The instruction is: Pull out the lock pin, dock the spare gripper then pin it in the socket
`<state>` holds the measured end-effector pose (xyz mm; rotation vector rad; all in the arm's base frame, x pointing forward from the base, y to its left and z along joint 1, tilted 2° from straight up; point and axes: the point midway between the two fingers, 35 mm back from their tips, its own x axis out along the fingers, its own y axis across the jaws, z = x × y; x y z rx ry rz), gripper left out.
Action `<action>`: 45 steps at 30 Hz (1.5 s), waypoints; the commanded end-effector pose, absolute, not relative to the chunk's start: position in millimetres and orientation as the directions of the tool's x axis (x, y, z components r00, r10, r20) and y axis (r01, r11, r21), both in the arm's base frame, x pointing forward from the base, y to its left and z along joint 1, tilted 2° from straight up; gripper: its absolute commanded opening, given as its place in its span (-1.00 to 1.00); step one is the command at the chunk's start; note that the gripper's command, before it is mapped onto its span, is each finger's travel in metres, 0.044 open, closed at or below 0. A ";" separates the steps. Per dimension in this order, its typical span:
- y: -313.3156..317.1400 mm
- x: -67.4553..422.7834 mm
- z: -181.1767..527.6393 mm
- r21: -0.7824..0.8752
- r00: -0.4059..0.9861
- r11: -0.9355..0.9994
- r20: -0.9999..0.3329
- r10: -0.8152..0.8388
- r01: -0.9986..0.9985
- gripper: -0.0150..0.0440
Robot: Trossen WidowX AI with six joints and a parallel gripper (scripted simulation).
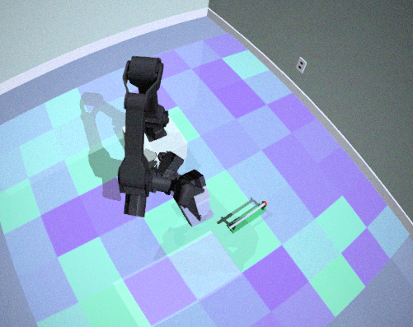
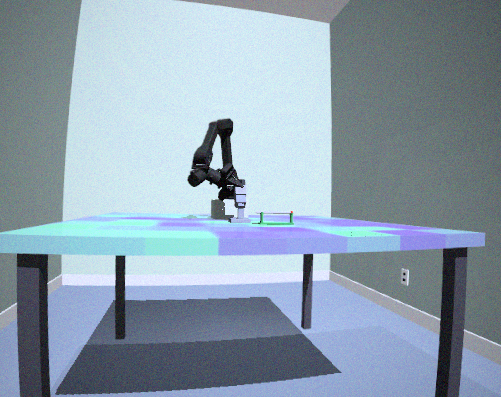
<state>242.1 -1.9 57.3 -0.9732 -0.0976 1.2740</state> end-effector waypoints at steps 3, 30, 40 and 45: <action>-1.9 242.1 57.4 -0.657 0.345 -0.033 -0.437 0.830 -0.753 -0.49; -1.9 236.5 63.6 -0.655 0.345 -0.032 -0.437 0.831 -0.755 1.00; -1.9 218.9 83.9 -0.645 0.345 -0.019 -0.433 0.833 -0.764 1.00; -2.1 210.5 93.6 -0.641 0.346 -0.014 -0.431 0.833 -0.767 1.00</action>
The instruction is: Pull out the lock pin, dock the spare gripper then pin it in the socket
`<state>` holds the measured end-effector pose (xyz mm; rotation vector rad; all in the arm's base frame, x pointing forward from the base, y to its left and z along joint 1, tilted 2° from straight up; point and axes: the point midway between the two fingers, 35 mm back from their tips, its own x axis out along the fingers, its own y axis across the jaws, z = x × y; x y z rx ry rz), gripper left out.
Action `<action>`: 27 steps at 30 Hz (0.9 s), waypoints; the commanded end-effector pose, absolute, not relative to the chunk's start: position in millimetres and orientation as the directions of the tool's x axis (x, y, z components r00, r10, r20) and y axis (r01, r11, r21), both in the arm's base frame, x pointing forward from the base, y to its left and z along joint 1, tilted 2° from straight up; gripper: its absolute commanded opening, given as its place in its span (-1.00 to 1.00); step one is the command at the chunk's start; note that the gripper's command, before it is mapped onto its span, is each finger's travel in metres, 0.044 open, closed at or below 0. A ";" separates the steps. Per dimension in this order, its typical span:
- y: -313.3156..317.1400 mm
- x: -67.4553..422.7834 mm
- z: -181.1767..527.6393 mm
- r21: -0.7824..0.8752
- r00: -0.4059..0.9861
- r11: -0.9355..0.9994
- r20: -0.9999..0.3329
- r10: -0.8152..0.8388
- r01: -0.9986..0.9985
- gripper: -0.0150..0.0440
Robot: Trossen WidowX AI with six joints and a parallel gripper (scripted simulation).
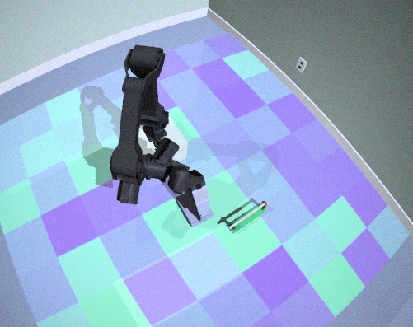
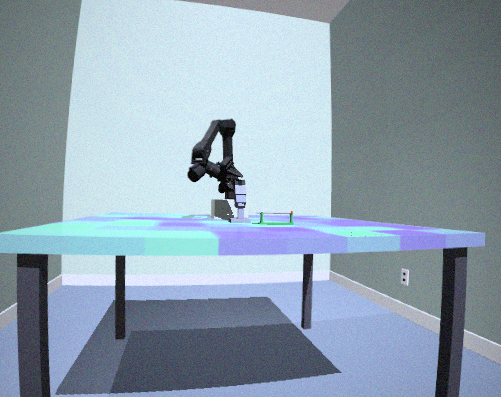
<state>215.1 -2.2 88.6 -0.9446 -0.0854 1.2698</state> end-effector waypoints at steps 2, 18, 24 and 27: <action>-2.2 207.2 97.5 -0.639 0.346 -0.011 -0.431 0.834 -0.769 1.00; -2.1 186.4 126.4 -0.625 0.347 0.007 -0.425 0.836 -0.781 1.00; -1.1 186.0 141.4 -0.618 0.346 0.015 -0.421 0.838 -0.786 1.00; -0.2 186.5 146.7 -0.613 0.346 0.019 -0.421 0.839 -0.790 1.00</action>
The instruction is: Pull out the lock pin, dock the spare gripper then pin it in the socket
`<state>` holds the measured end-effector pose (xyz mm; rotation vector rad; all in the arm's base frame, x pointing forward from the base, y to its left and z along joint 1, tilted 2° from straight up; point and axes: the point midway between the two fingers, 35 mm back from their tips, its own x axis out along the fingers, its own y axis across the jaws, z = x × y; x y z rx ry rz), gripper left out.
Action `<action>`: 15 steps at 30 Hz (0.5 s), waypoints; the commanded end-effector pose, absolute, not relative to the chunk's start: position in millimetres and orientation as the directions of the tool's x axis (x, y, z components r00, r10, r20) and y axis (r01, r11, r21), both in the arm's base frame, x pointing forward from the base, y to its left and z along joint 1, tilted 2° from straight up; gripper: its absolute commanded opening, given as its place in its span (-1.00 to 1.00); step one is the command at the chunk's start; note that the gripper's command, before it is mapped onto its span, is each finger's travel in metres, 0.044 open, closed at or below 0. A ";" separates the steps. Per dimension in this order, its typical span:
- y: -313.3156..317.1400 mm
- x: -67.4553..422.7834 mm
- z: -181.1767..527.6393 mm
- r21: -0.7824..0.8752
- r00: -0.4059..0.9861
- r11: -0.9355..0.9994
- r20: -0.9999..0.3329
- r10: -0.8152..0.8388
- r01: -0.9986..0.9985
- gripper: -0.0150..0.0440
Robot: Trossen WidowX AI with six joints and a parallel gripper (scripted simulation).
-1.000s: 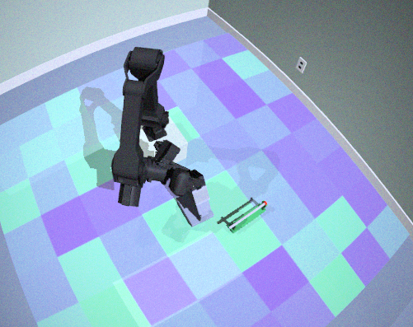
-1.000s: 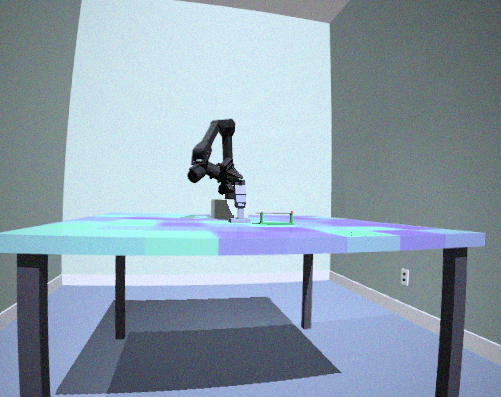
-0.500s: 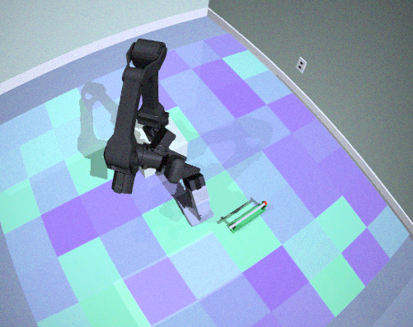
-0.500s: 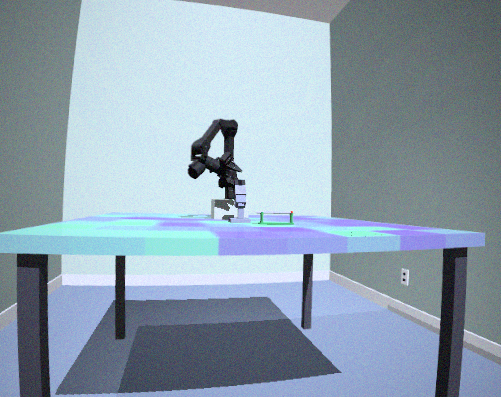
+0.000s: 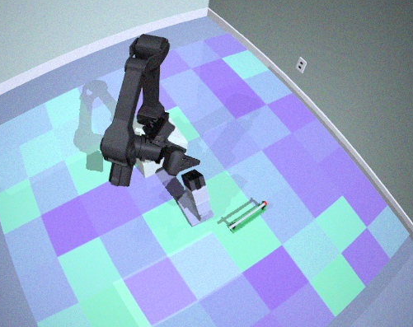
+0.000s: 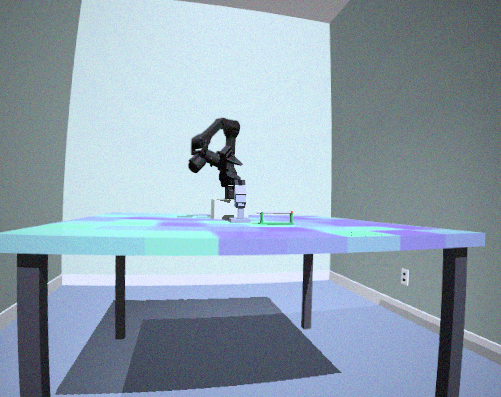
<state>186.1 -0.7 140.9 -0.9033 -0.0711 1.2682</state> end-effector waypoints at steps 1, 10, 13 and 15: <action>0.1 186.5 148.2 -0.612 0.349 0.020 -0.423 0.836 -0.790 1.00; 3.4 186.0 165.5 -0.614 0.383 0.026 -0.458 0.802 -0.789 1.00; 4.3 186.0 171.1 -0.615 0.394 0.028 -0.468 0.791 -0.788 1.00; 4.9 186.1 174.8 -0.616 0.401 0.030 -0.474 0.784 -0.787 1.00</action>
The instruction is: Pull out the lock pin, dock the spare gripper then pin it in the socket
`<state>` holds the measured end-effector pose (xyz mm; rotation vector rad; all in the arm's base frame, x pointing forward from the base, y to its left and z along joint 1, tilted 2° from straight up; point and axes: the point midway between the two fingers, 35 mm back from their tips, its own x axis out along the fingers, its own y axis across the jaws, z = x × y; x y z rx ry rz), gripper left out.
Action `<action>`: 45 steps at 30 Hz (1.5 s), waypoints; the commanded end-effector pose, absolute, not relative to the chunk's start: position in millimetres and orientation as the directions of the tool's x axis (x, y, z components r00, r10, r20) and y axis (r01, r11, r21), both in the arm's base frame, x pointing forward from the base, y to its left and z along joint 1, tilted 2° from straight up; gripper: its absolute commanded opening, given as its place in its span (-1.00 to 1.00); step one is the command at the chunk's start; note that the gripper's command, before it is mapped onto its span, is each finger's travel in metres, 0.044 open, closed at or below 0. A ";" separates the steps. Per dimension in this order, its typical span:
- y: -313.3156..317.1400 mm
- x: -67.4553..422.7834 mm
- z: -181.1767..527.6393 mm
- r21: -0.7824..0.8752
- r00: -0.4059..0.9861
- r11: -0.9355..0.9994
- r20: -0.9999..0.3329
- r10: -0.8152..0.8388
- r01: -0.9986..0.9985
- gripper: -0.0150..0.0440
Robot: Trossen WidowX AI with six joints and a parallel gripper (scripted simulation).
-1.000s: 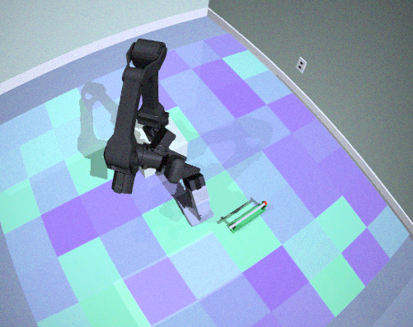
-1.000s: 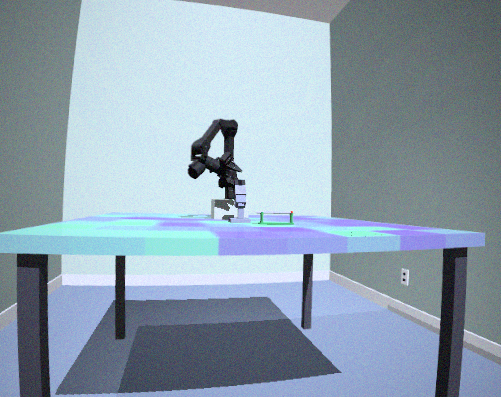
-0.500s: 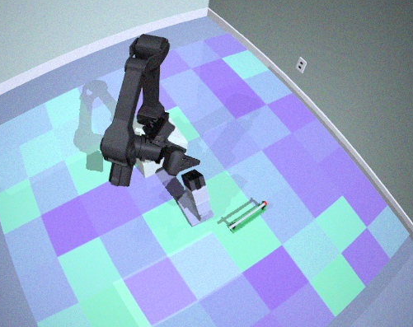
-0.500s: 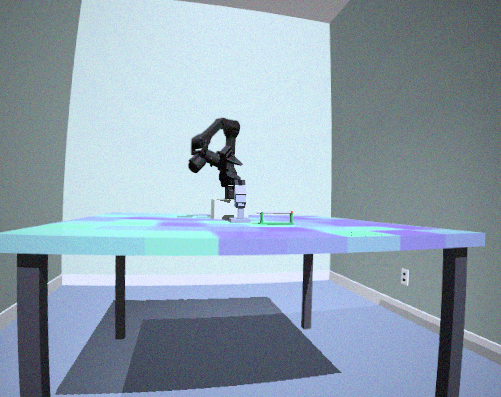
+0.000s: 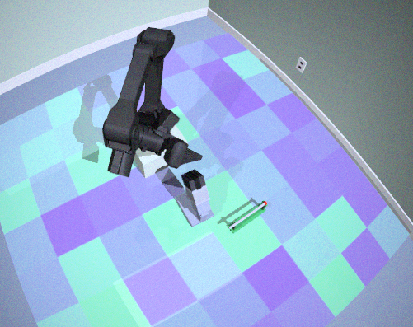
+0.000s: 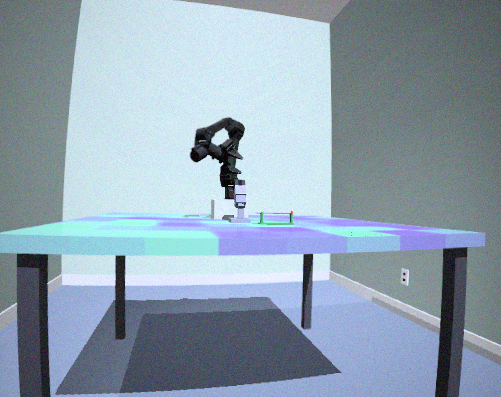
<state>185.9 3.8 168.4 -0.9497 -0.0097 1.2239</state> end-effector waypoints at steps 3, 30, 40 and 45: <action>3.8 185.9 168.4 -0.618 0.389 0.022 -0.468 0.794 -0.786 1.00; 111.3 187.5 174.2 -0.575 0.382 0.026 -0.508 0.772 -0.818 0.12; 111.8 260.2 171.1 -0.301 0.248 -0.024 -0.826 0.506 -0.953 0.12; 118.2 298.0 158.7 -0.193 0.170 -0.043 -0.934 0.316 -0.980 0.12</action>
